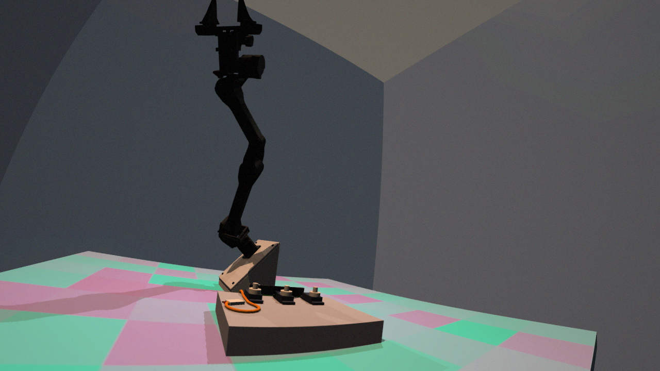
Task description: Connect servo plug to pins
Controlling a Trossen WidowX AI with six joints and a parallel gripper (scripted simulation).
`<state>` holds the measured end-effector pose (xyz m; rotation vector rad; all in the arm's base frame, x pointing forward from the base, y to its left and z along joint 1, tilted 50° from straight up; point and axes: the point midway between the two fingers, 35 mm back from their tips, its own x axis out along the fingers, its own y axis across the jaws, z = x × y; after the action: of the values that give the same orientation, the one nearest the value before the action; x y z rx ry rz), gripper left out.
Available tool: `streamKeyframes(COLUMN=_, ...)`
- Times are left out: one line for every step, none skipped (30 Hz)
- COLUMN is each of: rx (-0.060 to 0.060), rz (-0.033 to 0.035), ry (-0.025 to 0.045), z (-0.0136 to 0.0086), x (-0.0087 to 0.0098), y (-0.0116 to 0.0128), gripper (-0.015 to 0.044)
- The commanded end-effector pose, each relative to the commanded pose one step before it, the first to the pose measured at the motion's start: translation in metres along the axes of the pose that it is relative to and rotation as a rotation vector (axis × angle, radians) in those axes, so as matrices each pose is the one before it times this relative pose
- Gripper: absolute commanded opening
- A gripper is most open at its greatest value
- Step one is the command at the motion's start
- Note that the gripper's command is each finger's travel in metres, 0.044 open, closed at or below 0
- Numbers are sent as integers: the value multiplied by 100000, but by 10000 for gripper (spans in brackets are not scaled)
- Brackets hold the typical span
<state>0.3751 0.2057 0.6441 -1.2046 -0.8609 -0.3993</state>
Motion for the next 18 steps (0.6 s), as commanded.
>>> streamKeyframes(rx=37, rz=-75, ry=-59, z=37, x=-12, y=-40, gripper=374)
streamKeyframes(rx=-105, rz=-48, ry=42, z=7, x=-13, y=-38, gripper=347)
streamKeyframes(rx=-11, rz=-244, ry=-104, z=55, x=-21, y=-121, gripper=321)
streamKeyframes(rx=-128, rz=-358, ry=7, z=7, x=-10, y=-132, gripper=295)
streamKeyframes(rx=145, rz=-244, ry=-88, z=65, x=-28, y=-146, gripper=269)
streamKeyframes(rx=292, rz=-347, ry=-222, z=111, x=-39, y=-193, gripper=242)
streamKeyframes(rx=5, rz=-262, ry=-102, z=90, x=-27, y=-150, gripper=216)
streamKeyframes(rx=183, rz=-240, ry=-192, z=113, x=-46, y=-121, gripper=190)
streamKeyframes(rx=48, rz=-328, ry=-111, z=60, x=-48, y=-203, gripper=164)
streamKeyframes(rx=59, rz=-304, ry=-198, z=133, x=-43, y=-152, gripper=137)
streamKeyframes(rx=133, rz=-382, ry=-256, z=164, x=-57, y=-206, gripper=115)
streamKeyframes(rx=152, rz=-447, ry=-259, z=191, x=-65, y=-211, gripper=115)
streamKeyframes(rx=377, rz=-615, ry=-397, z=214, x=-79, y=-343, gripper=115)
streamKeyframes(rx=220, rz=-541, ry=-377, z=239, x=-78, y=-305, gripper=115)
streamKeyframes(rx=-283, rz=-562, ry=-132, z=52, x=-46, y=-391, gripper=115)
streamKeyframes(rx=230, rz=-767, ry=-49, z=59, x=-41, y=-319, gripper=115)
streamKeyframes(rx=11, rz=-342, ry=-153, z=115, x=-45, y=-175, gripper=115)
streamKeyframes(rx=-271, rz=-587, ry=12, z=-12, x=-17, y=-263, gripper=115)
